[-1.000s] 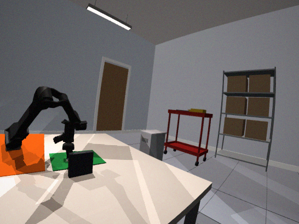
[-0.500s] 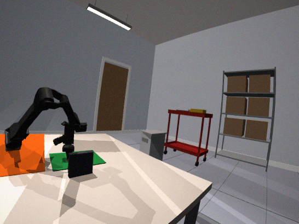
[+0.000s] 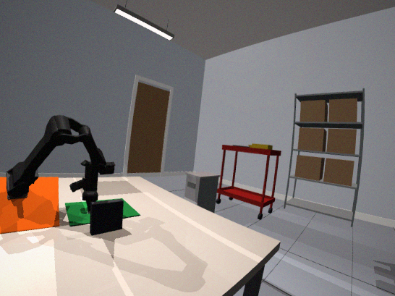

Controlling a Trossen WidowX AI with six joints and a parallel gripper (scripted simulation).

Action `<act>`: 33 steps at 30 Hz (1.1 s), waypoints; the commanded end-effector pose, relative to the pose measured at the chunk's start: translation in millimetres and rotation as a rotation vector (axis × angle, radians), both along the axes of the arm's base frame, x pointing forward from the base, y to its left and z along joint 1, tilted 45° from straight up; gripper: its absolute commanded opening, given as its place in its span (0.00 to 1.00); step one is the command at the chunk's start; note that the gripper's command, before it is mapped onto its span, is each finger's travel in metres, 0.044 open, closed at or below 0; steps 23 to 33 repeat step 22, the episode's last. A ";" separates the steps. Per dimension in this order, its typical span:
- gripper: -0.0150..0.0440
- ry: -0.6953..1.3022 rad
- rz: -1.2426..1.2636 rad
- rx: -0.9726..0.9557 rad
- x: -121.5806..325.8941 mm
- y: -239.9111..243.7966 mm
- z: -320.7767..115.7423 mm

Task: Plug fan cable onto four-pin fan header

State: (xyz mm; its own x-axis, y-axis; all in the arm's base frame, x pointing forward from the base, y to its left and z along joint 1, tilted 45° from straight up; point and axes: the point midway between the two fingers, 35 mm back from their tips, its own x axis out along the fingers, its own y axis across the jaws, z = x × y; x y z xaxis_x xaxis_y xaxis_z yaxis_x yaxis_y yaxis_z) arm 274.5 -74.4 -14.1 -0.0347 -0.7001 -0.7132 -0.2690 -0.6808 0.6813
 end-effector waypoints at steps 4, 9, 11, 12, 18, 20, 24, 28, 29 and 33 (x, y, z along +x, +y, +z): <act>0.69 -0.004 0.004 0.000 2.9 38.5 37.7; 0.69 -0.004 0.004 0.000 1.1 38.1 38.7; 0.69 -0.003 0.004 -0.001 -13.4 35.2 45.7; 0.69 -0.002 0.004 -0.001 -24.7 32.9 50.4; 0.69 0.003 0.004 -0.002 -94.1 17.7 66.1; 0.69 0.004 0.004 -0.002 -109.3 14.2 66.6; 0.69 0.004 0.004 -0.002 -111.1 13.7 66.6; 0.69 0.004 0.004 -0.002 -111.1 13.7 66.6; 0.69 0.004 0.004 -0.002 -111.1 13.7 66.6; 0.69 0.004 0.004 -0.002 -111.1 13.7 66.6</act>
